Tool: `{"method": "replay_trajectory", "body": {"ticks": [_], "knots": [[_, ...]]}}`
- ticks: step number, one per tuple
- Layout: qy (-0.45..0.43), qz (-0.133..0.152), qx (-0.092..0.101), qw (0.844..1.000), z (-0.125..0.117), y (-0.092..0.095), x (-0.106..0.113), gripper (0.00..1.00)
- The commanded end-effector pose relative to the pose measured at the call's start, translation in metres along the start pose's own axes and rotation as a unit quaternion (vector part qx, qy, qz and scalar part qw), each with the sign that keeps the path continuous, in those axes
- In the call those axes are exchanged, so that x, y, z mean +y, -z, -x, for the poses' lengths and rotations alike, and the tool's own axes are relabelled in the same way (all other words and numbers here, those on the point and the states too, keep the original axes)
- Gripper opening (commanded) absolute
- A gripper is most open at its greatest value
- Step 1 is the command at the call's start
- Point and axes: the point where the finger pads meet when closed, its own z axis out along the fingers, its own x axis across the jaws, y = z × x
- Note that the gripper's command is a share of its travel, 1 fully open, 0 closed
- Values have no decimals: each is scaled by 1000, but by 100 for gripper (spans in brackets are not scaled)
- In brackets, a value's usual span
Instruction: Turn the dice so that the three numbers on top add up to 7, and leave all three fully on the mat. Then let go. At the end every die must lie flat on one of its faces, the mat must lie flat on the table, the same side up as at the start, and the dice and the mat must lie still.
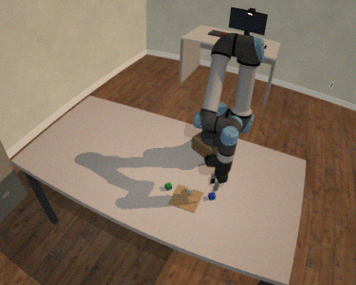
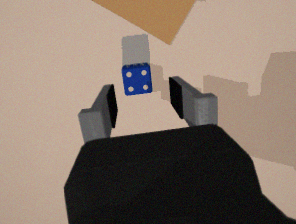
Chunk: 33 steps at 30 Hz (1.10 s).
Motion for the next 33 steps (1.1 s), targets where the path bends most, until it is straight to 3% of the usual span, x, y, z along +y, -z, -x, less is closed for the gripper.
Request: {"method": "replay_trajectory", "body": {"ticks": [1,18,33], "knots": [[0,0,-1,1000,0,0,0,87],[0,0,0,1000,0,-1,0,87],[0,0,0,1000,1,-14,0,87]]}}
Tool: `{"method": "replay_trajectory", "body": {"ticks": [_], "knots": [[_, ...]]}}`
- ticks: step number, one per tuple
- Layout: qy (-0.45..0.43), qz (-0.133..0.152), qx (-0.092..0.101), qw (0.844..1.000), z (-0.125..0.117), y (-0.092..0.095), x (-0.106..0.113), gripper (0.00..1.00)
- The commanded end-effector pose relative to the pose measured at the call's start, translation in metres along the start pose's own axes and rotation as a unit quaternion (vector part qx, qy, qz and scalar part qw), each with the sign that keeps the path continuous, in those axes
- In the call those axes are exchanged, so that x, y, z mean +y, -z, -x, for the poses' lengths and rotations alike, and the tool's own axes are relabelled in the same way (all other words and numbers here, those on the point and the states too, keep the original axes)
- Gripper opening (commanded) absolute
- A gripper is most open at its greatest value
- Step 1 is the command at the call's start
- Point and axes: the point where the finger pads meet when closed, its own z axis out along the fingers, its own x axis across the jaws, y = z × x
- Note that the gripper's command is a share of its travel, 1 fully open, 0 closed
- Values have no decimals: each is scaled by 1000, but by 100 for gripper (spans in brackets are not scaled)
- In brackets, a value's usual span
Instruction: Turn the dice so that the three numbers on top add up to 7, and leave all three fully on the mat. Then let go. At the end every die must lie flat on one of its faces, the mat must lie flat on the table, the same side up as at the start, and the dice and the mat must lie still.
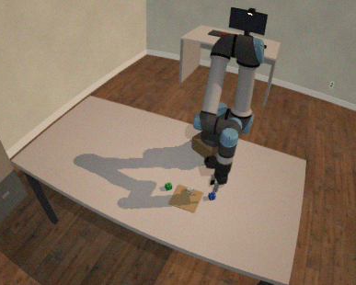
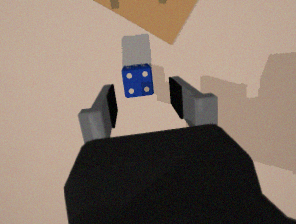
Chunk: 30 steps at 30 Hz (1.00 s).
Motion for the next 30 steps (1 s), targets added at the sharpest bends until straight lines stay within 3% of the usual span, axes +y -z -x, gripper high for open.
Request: {"method": "replay_trajectory", "body": {"ticks": [1,30], "knots": [[0,0,0,1000,1,-6,0,87],[0,0,0,1000,2,-39,0,87]]}}
